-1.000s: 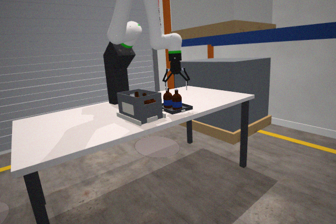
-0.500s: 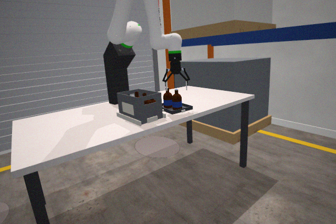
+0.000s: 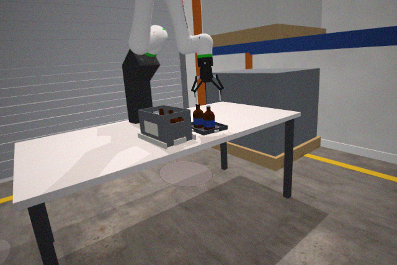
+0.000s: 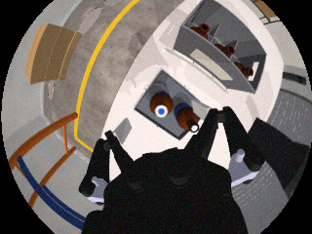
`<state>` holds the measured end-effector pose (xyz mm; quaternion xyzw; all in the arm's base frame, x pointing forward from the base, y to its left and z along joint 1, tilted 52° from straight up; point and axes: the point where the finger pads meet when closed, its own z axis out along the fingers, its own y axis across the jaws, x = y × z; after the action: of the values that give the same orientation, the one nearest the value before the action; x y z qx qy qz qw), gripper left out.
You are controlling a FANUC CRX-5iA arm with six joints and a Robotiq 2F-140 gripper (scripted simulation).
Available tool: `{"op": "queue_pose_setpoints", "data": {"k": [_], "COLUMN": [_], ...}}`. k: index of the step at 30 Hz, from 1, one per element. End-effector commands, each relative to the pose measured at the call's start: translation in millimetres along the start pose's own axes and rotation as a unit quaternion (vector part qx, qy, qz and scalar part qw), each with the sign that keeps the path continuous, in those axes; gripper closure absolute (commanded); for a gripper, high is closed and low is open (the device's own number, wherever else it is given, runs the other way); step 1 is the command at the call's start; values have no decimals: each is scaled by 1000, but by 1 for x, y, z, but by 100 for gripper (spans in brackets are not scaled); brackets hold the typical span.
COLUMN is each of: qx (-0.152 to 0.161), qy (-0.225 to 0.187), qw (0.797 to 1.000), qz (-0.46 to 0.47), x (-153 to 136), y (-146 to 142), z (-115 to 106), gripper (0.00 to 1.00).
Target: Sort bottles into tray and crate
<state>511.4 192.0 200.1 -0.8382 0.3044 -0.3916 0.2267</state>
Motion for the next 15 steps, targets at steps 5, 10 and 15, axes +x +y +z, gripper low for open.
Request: {"op": "queue_pose_setpoints", "data": {"k": [5,10,15], "qx": [0,-5,-10], "qy": [1,-1,-3], "qw": [1000,1000,1000], "qz": [0,0,-1], "x": [0,0,1], "y": [0,-1,-2], "z": [-11,-17,-23], "gripper": [0,0,0]}}
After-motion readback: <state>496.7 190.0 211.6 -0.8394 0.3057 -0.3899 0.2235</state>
